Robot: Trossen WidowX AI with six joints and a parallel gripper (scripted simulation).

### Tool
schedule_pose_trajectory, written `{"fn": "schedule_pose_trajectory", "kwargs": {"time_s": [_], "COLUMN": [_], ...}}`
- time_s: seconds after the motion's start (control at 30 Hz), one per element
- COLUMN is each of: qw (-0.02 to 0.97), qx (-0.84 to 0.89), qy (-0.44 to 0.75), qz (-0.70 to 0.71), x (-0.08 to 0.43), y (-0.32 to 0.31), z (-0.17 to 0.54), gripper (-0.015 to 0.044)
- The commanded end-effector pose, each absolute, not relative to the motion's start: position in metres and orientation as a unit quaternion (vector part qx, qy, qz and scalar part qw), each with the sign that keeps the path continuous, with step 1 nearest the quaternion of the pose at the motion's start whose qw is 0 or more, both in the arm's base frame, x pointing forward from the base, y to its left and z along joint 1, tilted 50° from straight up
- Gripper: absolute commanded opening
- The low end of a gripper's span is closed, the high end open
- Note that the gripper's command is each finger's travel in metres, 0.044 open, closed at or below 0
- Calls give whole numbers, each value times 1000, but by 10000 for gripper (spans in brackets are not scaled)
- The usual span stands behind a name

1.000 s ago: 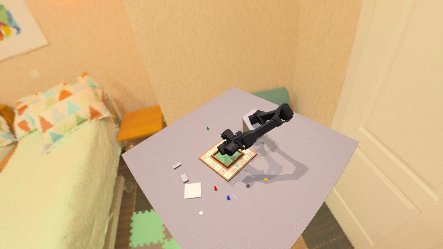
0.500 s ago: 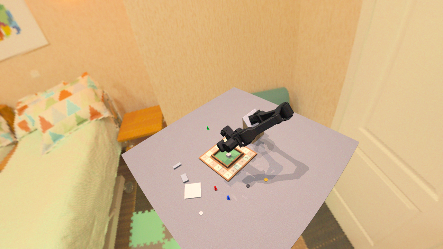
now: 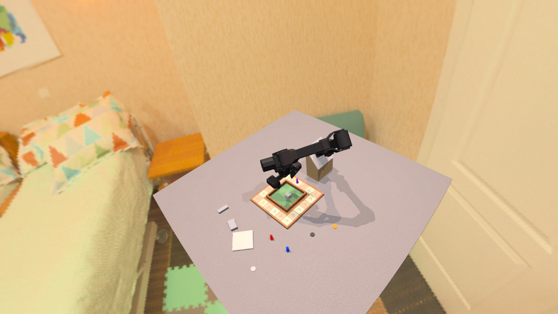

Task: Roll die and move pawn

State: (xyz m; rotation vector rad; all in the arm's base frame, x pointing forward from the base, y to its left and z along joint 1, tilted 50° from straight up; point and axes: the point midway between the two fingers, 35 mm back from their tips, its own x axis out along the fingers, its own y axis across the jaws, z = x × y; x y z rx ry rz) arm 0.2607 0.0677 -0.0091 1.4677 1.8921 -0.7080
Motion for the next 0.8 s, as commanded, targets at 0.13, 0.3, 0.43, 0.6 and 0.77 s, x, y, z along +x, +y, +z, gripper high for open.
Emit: {"fn": "schedule_pose_trajectory", "kwargs": {"time_s": [0.13,0.3,0.43,0.6,0.77], "qw": [292,379,453,532,551], "qx": [577,524,464,376,348], "qy": [724,754,761,740,728], "qz": [-242,-113,13,169,213], "x": [260,231,201,164,153], "y": [66,56,52,50,51], "z": [-14,-29,-40,-50,-52], "gripper": [414,282,200,200,200]}}
